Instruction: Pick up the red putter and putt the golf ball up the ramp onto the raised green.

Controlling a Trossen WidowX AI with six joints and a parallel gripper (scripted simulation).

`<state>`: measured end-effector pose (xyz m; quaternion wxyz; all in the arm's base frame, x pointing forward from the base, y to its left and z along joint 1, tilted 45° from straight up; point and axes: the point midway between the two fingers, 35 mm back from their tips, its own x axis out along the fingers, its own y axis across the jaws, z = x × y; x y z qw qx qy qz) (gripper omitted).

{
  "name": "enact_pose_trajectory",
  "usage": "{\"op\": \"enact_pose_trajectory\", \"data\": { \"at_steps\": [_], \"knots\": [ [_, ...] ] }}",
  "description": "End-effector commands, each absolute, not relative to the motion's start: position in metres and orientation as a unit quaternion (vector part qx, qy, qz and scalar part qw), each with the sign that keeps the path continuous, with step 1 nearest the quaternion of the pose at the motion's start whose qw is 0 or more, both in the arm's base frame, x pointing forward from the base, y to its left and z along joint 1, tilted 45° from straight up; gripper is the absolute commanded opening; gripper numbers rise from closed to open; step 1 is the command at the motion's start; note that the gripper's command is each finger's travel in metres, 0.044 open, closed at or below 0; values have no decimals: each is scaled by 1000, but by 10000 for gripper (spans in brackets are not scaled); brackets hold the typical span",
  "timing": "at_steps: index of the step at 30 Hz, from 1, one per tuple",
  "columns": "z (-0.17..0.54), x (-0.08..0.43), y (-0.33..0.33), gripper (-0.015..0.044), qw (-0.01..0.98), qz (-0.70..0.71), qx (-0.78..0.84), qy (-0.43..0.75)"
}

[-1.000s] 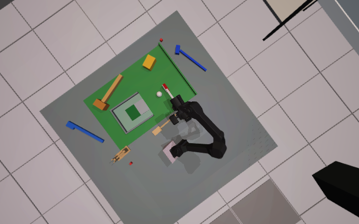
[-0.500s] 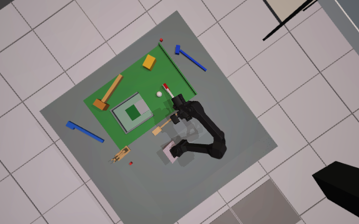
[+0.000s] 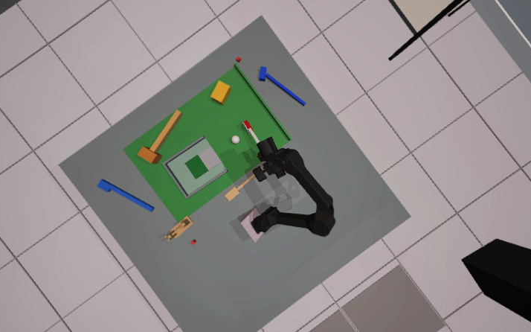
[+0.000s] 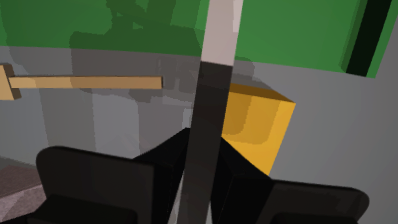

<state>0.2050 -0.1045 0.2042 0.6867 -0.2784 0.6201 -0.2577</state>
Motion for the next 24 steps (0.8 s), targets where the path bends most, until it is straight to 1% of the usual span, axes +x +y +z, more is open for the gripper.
{"op": "enact_pose_trajectory", "data": {
  "at_steps": [1, 7, 10, 15, 24],
  "knots": [
    [174, 211, -76, 0, 683, -243, -280, 629],
    [127, 202, -28, 0, 682, -247, -283, 627],
    [118, 198, -19, 0, 682, -250, -287, 625],
    [123, 198, -13, 0, 684, -246, -287, 624],
    [155, 193, 18, 0, 694, -224, -292, 618]
  ]
}}
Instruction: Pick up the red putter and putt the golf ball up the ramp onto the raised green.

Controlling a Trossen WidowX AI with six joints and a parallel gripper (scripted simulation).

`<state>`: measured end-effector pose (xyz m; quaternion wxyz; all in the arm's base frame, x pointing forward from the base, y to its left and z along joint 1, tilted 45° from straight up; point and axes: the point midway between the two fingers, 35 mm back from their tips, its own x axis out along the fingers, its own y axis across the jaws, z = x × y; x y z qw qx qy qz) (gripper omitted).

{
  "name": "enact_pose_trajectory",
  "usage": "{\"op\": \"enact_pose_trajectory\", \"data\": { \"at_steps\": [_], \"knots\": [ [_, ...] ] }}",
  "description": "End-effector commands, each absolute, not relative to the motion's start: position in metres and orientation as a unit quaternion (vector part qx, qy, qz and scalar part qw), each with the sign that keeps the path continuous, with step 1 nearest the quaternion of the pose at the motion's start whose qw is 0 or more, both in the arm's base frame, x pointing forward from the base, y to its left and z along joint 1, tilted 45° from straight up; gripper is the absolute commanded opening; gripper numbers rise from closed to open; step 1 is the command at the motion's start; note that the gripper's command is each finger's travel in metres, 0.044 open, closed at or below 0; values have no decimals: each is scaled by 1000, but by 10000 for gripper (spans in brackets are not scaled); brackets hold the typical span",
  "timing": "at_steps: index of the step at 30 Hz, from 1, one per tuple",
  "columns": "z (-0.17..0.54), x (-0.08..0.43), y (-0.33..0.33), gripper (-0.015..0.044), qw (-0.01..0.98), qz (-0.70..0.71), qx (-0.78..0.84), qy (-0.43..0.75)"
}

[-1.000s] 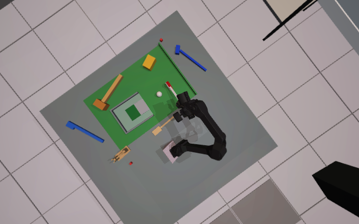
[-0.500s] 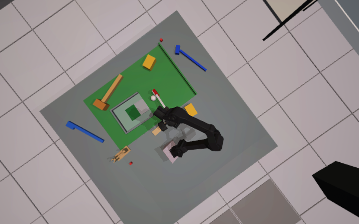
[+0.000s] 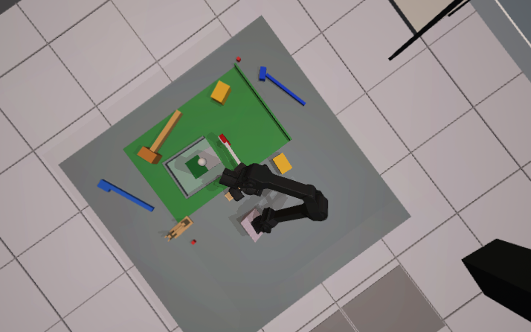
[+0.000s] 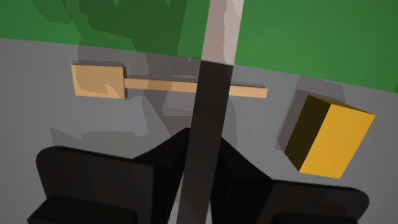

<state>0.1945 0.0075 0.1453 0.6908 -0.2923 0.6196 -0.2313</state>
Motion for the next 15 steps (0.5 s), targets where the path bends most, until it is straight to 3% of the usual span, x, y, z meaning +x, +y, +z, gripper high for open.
{"op": "enact_pose_trajectory", "data": {
  "at_steps": [1, 15],
  "knots": [
    [158, 192, 20, 0, 695, -223, -293, 617],
    [155, 193, 17, 0, 695, -224, -294, 617]
  ]
}}
